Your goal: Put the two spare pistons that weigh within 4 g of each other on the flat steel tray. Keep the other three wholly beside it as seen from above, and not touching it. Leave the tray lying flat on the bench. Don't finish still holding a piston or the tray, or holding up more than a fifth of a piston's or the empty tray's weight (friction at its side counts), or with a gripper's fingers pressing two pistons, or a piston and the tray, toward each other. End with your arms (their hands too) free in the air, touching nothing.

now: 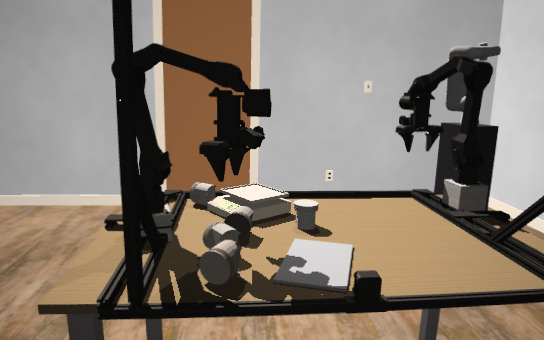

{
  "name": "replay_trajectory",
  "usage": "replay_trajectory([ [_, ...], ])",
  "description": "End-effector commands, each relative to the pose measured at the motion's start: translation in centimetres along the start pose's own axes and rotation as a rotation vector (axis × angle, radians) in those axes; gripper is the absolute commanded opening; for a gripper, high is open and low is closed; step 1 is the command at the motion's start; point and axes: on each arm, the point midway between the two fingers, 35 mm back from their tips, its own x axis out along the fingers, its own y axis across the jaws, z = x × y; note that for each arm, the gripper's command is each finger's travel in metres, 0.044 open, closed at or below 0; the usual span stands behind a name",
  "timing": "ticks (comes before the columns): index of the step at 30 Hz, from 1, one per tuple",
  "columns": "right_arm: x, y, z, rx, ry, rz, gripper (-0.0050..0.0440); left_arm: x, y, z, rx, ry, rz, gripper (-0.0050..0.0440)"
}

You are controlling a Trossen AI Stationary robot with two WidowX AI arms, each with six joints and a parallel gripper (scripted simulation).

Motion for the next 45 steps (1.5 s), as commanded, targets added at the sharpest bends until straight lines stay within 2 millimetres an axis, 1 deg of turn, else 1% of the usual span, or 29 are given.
replay_trajectory([
  [1, 0.0, 0.0, 0.1, -0.005, 0.001, 0.004, 0.0440, 0.1, -1.7, 0.4, 0.017, 0.007, -0.004, 0.0378],
  [8, 0.0, 0.0, 0.1, -0.005, 0.001, 0.004, 0.0440, 0.1, -5.0, 1.6, 0.017, 0.007, -0.004, 0.0378],
  [10, 0.0, 0.0, 0.1, -0.005, 0.001, 0.004, 0.0440, 0.1, -5.0, 1.6, 0.017, 0.007, -0.004, 0.0378],
  [13, 0.0, 0.0, 0.1, -0.005, 0.001, 0.004, 0.0440, 0.1, -6.2, 2.0, 0.018, 0.006, -0.004, 0.0378],
  [25, 0.0, 0.0, 0.1, -0.005, 0.001, 0.004, 0.0440, 0.1, -6.2, 2.0, 0.307, -0.084, -0.105, 0.0378],
  [27, 0.0, 0.0, 0.1, -0.005, 0.001, 0.004, 0.0440, 0.1, -6.2, 2.0, 0.307, -0.084, -0.105, 0.0378],
  [37, 0.0, 0.0, 0.1, -0.005, 0.001, 0.004, 0.0440, 0.2, -6.2, 2.0, 0.549, -0.160, -0.189, 0.0378],
  [42, 0.0, 0.0, 0.1, -0.005, 0.001, 0.004, 0.0440, 1.0, -6.2, 2.0, 0.549, -0.160, -0.189, 0.0378],
  [45, 0.0, 0.0, 0.1, -0.005, 0.001, 0.004, 0.0440, 1.2, -6.2, 2.0, 0.549, -0.160, -0.189, 0.0378],
])
